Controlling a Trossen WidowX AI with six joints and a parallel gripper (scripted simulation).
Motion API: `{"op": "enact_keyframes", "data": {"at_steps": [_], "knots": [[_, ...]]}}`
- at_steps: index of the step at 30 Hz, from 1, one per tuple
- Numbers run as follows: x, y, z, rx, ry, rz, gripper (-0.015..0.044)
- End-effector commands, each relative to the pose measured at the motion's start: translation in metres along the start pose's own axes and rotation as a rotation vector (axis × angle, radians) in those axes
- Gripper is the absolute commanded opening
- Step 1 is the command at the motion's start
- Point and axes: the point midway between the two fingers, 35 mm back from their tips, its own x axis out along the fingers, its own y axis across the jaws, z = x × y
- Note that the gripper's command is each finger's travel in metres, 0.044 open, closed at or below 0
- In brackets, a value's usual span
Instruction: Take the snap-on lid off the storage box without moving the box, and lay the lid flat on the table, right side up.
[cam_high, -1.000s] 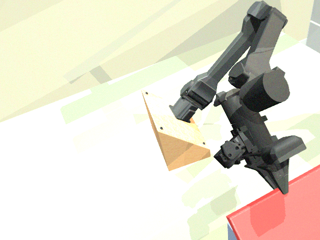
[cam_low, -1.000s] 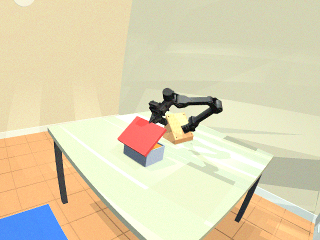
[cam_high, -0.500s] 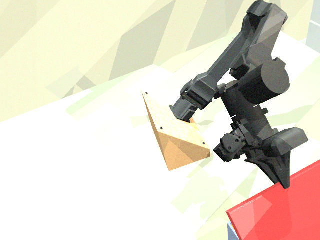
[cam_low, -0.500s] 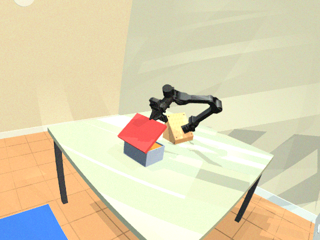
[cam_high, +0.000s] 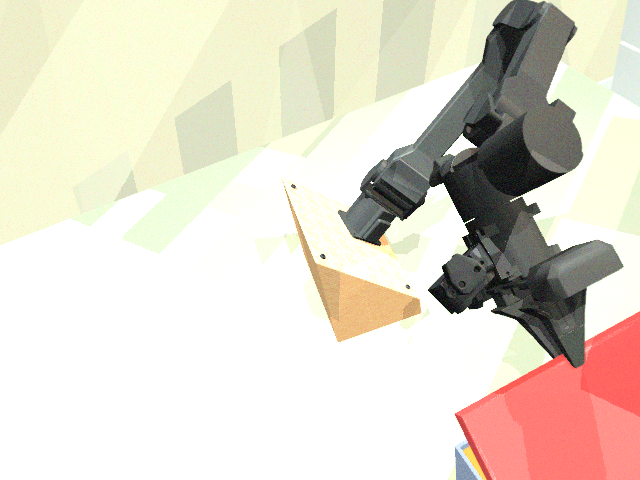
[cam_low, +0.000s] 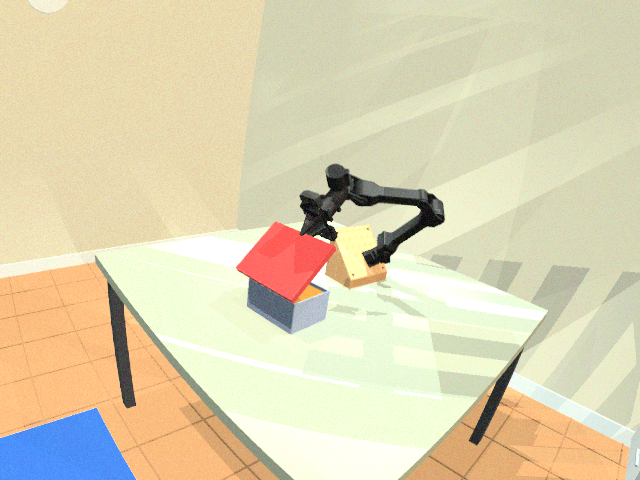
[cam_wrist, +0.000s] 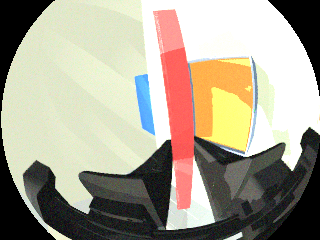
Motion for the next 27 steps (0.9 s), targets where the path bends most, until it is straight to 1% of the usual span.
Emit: {"op": "enact_keyframes", "data": {"at_steps": [1, 27], "knots": [[0.000, -0.002, -0.007, -0.002, 0.000, 0.002, 0.0000], [-0.006, -0.007, -0.058, 0.000, 0.001, 0.002, 0.0000]]}}
